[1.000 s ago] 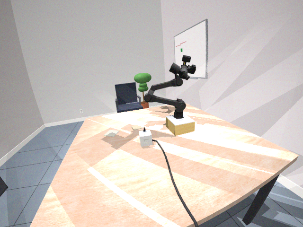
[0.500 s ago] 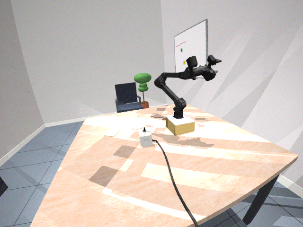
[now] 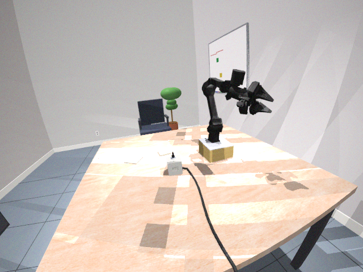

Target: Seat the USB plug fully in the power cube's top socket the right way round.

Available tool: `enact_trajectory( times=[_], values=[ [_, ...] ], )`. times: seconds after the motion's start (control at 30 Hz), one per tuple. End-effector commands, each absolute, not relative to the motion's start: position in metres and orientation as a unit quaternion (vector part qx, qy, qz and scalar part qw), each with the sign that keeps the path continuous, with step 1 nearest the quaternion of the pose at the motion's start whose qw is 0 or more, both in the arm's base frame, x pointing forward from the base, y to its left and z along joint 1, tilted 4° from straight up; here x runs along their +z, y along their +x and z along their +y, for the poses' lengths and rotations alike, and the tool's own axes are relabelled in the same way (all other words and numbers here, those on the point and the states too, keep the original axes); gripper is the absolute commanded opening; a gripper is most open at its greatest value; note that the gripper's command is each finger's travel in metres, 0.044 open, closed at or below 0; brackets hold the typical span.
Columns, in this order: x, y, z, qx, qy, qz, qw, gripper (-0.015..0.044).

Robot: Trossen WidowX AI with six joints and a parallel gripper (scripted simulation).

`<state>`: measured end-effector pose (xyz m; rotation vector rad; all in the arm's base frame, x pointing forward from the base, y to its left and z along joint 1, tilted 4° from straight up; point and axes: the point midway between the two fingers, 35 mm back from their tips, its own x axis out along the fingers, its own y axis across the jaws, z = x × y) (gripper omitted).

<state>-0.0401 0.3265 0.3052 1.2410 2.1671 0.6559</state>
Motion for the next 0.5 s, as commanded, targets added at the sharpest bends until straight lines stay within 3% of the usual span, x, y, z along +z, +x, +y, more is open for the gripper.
enact_trajectory(
  times=[0.0,0.47],
  values=[
    [0.275,0.031,0.343,0.168,0.518,0.759,0.356,0.044],
    [0.167,0.236,0.271,-0.147,0.607,0.606,0.492,0.044]
  ],
)
